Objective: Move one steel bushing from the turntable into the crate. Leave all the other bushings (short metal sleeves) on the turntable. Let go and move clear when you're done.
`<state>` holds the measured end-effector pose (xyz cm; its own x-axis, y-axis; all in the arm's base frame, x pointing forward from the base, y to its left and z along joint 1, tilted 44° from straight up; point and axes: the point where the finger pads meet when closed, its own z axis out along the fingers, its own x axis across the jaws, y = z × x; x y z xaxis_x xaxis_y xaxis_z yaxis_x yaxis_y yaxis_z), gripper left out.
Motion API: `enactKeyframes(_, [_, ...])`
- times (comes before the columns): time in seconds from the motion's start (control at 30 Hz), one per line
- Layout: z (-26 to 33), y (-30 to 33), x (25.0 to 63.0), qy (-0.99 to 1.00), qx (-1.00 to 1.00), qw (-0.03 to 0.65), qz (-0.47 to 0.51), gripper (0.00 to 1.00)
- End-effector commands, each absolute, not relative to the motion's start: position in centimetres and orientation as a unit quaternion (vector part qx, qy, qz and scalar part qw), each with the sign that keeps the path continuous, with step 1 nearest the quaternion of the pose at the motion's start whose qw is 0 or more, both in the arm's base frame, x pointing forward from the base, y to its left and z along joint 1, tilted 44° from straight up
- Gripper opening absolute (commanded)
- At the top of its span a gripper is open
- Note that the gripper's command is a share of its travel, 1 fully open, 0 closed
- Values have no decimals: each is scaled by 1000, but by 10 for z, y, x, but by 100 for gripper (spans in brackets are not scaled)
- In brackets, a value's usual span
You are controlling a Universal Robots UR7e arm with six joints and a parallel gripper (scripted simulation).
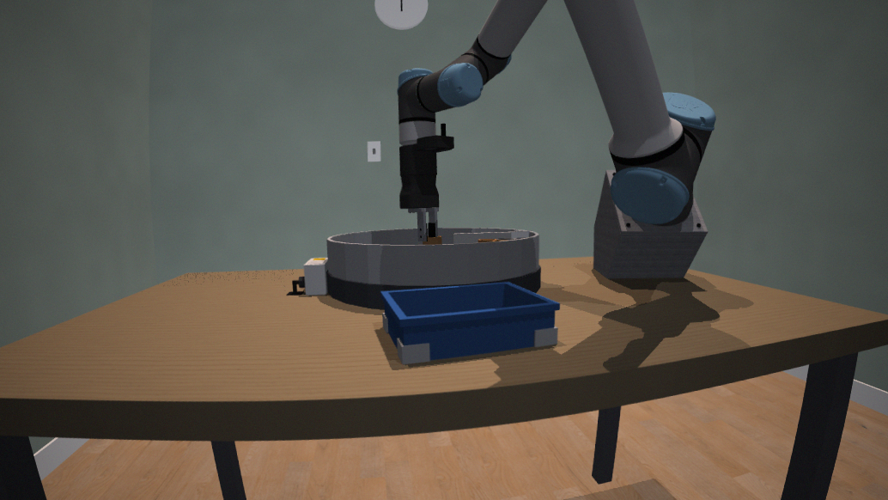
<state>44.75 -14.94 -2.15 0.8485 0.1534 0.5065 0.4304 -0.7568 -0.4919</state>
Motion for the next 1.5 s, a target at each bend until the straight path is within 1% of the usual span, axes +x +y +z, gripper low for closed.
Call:
enactKeyframes(0.0, [-19, -153, 447, -160, -911, 307, -225, 47])
enactKeyframes(0.73, [-17, -154, 446, -160, -910, 310, -224, 47])
enactKeyframes(0.9, [10, -175, 433, -161, -911, 307, -225, 47])
enactKeyframes(1.3, [10, -175, 433, -161, -911, 307, -225, 47])
enactKeyframes(1.47, [36, -198, 422, -161, -912, 301, -227, 47])
